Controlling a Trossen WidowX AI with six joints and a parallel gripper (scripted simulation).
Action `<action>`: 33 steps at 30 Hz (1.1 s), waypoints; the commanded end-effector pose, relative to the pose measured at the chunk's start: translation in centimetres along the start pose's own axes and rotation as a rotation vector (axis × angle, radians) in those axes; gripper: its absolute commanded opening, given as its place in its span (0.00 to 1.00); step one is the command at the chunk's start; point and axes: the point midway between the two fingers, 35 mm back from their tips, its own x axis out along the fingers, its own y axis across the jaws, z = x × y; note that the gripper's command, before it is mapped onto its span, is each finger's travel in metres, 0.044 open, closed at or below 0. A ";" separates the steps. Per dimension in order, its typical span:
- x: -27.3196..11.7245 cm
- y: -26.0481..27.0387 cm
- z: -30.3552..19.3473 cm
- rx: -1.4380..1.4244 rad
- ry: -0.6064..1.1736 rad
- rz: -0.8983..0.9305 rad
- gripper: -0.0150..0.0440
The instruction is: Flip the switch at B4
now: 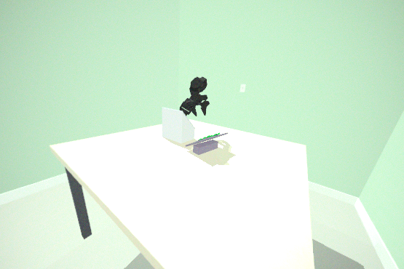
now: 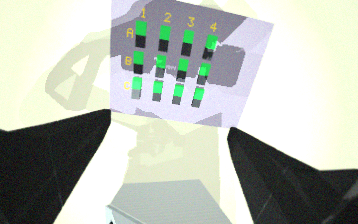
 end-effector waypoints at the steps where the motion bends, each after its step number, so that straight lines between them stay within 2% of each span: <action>1: 0.1 -0.1 0.1 0.000 -0.001 0.000 0.89; 10: 8.3 -4.4 1.9 0.005 -0.038 0.005 0.49; 15: 8.9 -4.6 1.9 0.006 -0.041 0.008 0.26; 20: 9.1 -4.6 1.9 0.005 -0.039 0.009 0.25; 24: 12.2 -4.5 2.1 0.005 -0.016 0.010 0.25; 33: 12.4 -4.5 2.1 0.005 -0.015 0.010 0.25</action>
